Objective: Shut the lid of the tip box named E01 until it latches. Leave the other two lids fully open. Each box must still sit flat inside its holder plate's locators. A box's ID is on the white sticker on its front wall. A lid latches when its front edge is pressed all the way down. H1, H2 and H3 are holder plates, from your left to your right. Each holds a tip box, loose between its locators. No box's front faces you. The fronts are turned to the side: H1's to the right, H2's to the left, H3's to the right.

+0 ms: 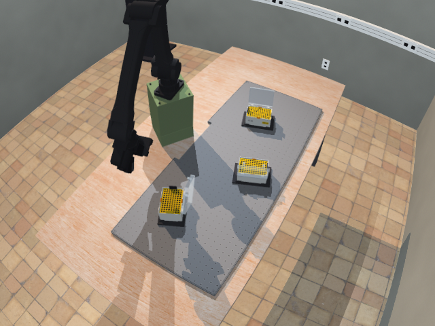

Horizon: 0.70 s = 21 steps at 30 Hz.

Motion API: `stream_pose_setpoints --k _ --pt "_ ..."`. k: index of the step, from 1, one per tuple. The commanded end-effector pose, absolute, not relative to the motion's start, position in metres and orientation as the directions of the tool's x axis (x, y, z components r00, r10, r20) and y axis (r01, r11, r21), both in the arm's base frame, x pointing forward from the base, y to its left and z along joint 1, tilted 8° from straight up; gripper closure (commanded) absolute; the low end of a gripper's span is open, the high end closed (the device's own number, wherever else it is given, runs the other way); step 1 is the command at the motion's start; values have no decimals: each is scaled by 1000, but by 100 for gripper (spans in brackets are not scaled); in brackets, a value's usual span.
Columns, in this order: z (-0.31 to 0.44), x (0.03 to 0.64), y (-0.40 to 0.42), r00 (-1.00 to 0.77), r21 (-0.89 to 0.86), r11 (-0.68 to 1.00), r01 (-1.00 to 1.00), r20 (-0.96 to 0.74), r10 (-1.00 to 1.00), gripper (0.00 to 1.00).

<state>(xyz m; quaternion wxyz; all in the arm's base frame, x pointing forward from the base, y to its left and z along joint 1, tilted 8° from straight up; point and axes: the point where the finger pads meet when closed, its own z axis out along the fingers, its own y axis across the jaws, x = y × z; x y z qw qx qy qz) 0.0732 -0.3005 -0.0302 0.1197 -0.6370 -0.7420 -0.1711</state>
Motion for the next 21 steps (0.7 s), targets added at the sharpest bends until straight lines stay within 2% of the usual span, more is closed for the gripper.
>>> stream_pose_setpoints --k 1,4,7,9,14,21 --pt "-31 67 -296 -155 103 123 987 420 894 100" --pt "-31 67 -296 -155 103 123 987 420 894 100" --pt "-26 91 -313 -264 91 248 964 391 882 100" --pt "-26 91 -313 -264 91 248 964 391 882 100" --pt "-23 115 -321 -400 70 405 912 379 835 100" --pt "-18 150 -331 -388 67 394 917 378 840 100"
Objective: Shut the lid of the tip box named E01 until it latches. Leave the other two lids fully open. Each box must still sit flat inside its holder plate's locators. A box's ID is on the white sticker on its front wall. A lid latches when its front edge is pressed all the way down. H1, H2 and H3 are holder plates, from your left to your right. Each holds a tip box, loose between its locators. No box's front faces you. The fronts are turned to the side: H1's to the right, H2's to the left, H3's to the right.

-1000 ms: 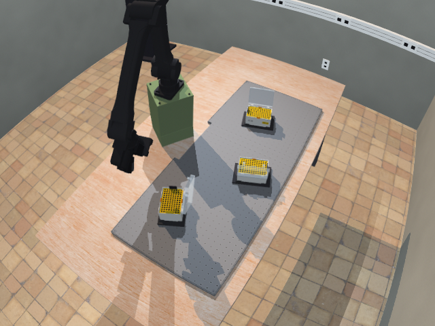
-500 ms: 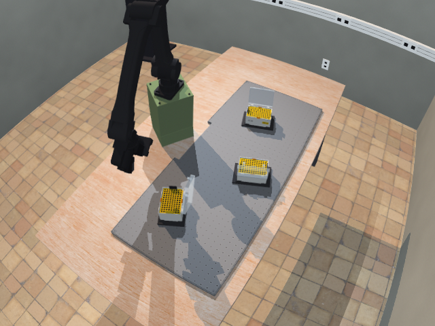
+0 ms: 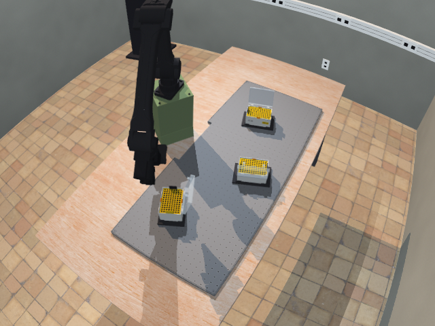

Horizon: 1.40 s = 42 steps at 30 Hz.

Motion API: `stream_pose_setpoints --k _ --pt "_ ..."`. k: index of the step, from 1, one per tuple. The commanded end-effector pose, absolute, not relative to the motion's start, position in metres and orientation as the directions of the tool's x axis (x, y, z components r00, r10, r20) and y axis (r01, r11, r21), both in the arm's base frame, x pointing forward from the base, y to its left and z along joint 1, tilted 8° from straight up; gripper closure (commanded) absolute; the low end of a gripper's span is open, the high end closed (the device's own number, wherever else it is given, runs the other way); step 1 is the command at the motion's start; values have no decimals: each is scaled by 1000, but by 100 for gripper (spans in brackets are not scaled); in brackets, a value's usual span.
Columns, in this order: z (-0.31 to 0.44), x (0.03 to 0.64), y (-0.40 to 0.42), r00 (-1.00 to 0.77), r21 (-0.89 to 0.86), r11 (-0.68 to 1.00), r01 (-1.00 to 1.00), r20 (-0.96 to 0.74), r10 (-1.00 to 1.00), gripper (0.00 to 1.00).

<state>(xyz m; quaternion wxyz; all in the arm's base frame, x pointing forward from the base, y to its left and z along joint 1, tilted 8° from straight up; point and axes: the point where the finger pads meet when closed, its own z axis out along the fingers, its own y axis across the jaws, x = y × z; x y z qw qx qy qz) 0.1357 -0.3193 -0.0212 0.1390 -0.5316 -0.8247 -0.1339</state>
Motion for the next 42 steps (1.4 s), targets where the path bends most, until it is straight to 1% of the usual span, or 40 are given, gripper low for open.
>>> stream_pose_setpoints --k 1,11,14,17,20,22,23,27,36,39,40,42 --pt "-17 155 -332 -389 67 394 917 378 840 100" --pt "-11 194 -345 -389 67 394 917 377 841 100" --pt "-11 195 -345 -389 65 395 916 377 841 100" --pt "5 215 -355 -505 79 504 860 280 816 100" --pt "7 231 -353 -585 82 585 807 248 772 100" --pt "7 231 -353 -585 82 585 807 248 772 100" --pt "-8 233 -348 -605 86 608 789 276 746 100" --pt "11 257 -351 -707 80 708 702 193 680 100" --pt "19 305 -347 -880 53 880 472 93 466 100" --pt "18 309 -346 -894 50 895 444 87 439 100" --pt "2 312 -342 -906 60 907 417 110 409 100" --pt "6 322 -342 -932 45 933 358 86 354 100"
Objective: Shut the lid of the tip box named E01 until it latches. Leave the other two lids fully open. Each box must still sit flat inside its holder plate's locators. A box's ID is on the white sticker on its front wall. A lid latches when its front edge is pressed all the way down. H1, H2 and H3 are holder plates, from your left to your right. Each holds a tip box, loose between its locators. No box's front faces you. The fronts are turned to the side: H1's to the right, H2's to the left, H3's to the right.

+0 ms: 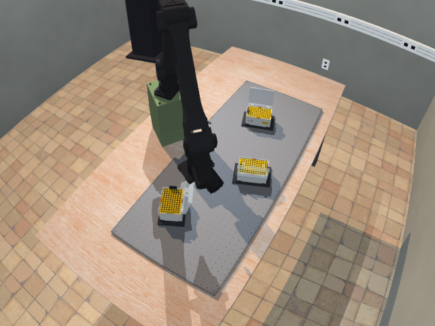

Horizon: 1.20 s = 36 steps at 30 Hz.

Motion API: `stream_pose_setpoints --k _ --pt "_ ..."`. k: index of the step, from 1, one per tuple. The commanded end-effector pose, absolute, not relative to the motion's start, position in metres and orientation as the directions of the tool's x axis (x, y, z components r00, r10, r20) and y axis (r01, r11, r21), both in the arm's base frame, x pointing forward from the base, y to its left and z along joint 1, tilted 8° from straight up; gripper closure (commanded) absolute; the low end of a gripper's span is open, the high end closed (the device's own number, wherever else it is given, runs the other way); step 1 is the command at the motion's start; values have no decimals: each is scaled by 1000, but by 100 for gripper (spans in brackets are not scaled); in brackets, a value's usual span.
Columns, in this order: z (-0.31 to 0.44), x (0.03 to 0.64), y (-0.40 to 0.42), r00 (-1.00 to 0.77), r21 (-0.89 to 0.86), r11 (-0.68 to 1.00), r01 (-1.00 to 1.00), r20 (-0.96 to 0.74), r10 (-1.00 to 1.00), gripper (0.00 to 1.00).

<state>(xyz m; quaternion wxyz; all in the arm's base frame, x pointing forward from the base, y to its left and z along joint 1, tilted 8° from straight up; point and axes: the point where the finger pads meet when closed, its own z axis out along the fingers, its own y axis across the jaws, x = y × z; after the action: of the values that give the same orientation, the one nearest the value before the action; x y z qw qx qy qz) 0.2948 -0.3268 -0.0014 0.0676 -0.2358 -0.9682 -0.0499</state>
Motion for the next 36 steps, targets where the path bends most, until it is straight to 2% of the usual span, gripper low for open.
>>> stream_pose_setpoints --k 1,4,15,27,36 --pt "10 328 -342 -943 38 944 328 70 325 100" --pt "23 344 -343 -971 7 971 238 20 237 100" --pt "12 324 -335 -999 -42 999 -21 -24 -22 100" --pt "12 323 -336 -921 -162 917 -364 -85 -381 100" --pt "-5 319 -333 -923 -126 921 -368 -69 -378 100"
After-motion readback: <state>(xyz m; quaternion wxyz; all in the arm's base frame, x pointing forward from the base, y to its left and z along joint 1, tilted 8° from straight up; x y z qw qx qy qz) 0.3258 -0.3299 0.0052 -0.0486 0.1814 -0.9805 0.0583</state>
